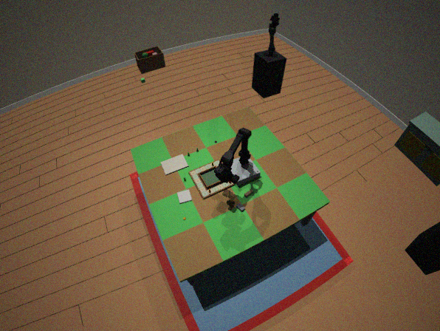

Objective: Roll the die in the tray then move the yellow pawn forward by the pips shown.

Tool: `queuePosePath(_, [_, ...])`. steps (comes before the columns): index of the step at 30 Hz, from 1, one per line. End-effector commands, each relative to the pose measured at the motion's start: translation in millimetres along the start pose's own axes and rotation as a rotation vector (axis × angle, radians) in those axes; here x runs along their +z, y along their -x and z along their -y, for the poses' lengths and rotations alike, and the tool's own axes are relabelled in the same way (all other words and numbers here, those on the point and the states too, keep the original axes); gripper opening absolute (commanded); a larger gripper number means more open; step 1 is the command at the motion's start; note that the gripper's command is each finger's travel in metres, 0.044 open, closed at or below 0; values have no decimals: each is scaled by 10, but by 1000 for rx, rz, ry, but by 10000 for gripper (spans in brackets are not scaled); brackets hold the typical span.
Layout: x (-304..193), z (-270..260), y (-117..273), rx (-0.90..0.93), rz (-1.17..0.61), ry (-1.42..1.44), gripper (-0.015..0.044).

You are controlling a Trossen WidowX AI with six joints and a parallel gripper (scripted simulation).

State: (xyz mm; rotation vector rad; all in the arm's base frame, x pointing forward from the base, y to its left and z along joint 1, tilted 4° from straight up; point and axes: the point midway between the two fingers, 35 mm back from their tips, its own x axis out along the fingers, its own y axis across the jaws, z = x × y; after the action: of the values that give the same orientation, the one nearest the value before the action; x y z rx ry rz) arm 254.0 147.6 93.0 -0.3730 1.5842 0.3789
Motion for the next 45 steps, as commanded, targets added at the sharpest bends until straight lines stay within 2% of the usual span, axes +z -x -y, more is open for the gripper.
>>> queuePosePath(1, [35, 221, -42, -12, 5, -51, 0])
queuePosePath(27, [-165, 1546, -306, -17, 6, -472, 0])
queuePosePath(33, [-196, 1619, -326, -19, 6, -500, 0])
queuePosePath(45, [-93, 1651, -443, -117, 382, -488, 0])
